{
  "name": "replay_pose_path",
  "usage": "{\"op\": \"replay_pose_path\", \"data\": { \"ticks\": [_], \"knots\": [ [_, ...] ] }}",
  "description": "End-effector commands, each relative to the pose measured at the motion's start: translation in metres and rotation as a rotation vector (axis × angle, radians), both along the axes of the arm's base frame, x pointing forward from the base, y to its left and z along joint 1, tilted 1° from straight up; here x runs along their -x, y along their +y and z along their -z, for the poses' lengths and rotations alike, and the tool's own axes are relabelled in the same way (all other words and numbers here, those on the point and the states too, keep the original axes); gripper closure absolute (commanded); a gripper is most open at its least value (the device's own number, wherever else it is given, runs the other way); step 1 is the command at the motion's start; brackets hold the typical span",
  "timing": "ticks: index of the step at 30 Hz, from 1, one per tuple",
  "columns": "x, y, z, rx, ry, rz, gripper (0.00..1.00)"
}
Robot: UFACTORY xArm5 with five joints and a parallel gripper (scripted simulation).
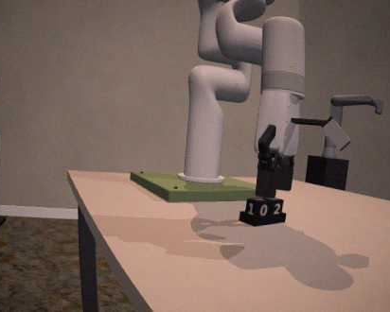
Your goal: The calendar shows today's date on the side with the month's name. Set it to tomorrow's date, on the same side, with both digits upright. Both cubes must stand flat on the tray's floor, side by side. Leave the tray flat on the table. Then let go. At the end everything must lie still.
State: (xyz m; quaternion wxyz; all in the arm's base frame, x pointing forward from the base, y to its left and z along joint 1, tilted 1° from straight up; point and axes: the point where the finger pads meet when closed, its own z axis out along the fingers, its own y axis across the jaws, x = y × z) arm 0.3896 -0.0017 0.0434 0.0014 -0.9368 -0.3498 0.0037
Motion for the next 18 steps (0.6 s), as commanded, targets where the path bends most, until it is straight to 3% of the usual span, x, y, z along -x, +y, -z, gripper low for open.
{"op": "replay_pose_path", "data": {
  "ticks": [1, 18],
  "knots": [
    [-0.0013, 0.0000, -0.0011, 0.000, -0.003, 0.000, 0.00],
    [-0.0013, 0.0000, -0.0032, 0.000, -0.003, 0.000, 0.00]
  ]
}}
